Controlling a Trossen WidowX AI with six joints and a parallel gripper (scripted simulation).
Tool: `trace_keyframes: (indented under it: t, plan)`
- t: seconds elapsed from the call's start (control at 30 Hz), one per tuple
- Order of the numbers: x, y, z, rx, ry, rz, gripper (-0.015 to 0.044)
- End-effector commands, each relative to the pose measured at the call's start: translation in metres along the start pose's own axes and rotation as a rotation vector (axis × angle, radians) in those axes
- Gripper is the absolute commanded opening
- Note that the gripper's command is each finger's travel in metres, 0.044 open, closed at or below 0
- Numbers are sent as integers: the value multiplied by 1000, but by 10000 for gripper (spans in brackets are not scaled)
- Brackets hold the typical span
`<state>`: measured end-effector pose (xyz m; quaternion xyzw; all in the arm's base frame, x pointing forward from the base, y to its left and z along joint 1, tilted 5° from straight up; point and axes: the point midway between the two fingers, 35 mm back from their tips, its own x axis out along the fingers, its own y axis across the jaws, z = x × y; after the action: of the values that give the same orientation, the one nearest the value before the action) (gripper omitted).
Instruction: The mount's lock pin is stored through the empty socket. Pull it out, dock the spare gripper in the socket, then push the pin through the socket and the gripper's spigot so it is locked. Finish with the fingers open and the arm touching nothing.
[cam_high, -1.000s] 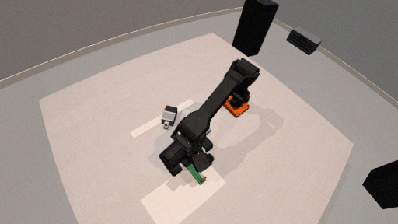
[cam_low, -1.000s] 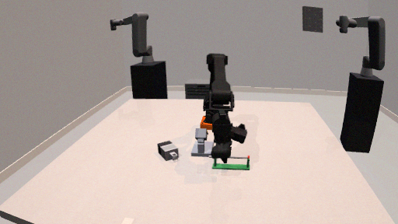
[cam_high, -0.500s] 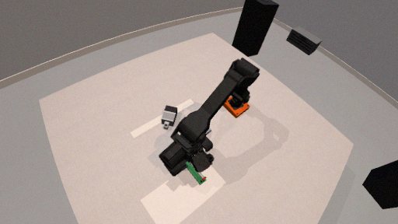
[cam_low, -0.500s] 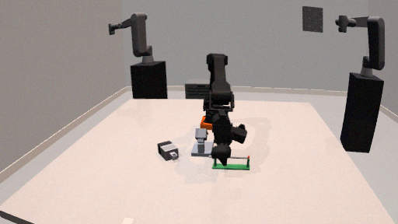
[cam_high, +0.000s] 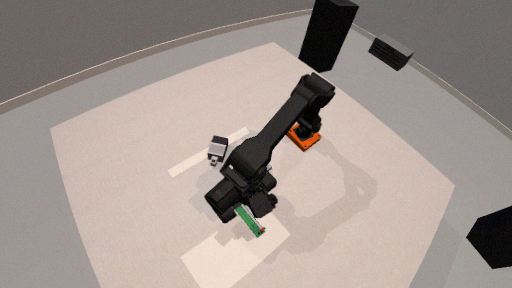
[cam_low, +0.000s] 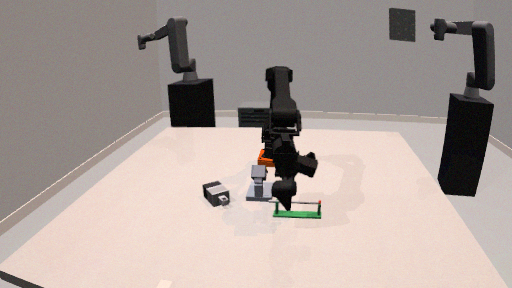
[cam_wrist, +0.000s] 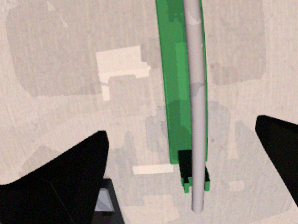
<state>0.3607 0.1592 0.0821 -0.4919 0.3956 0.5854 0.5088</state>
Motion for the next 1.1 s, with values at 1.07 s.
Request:
trace_keyframes:
  t: [1.07]
  plan:
    - [-70, 13, 7, 20, 9, 47, 440]
